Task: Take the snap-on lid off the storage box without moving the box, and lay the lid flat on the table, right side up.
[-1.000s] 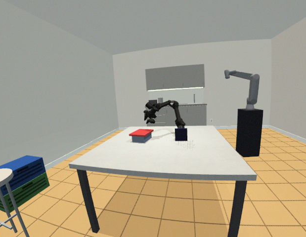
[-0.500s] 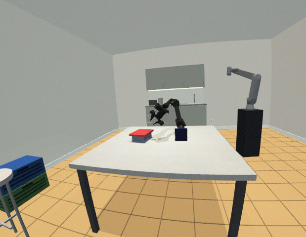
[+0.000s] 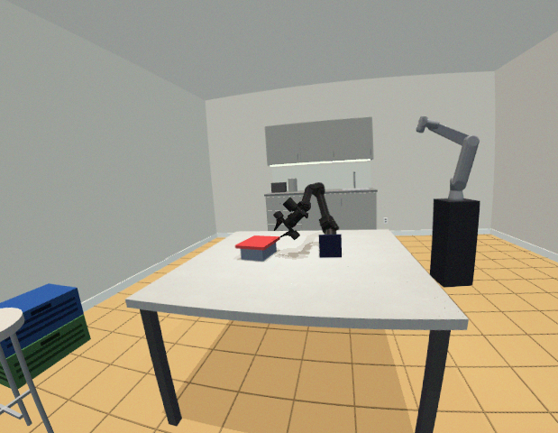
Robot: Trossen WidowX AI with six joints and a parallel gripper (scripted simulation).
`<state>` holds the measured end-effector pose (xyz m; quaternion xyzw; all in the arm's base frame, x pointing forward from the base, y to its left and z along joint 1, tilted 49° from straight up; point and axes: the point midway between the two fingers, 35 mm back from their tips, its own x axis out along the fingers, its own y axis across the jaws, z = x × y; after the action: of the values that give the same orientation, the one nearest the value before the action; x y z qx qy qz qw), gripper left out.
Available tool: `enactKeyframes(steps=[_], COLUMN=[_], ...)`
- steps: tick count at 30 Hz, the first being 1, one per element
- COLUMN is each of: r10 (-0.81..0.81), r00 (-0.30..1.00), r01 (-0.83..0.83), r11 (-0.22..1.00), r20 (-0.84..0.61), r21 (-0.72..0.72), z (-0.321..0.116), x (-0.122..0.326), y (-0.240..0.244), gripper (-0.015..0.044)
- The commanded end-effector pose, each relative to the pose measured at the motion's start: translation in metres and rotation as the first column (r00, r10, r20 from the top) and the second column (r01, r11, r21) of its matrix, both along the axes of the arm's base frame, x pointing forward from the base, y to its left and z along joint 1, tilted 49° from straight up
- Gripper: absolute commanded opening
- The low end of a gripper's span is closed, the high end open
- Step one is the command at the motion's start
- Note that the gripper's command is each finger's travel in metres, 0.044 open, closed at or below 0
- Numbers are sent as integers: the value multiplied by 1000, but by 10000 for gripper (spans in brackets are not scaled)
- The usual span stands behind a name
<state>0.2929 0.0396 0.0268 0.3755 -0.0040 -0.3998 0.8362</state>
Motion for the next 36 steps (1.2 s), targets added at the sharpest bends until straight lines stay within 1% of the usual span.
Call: enactKeyframes(steps=[1,36], r10=[3,-2], r00=[1000,1000], r01=[-3,2], r11=[1000,1000], r20=[-10,-21], r21=[-10,2], z=[-6,-24], x=[-5,30], y=[-10,-42], gripper=[235,235])
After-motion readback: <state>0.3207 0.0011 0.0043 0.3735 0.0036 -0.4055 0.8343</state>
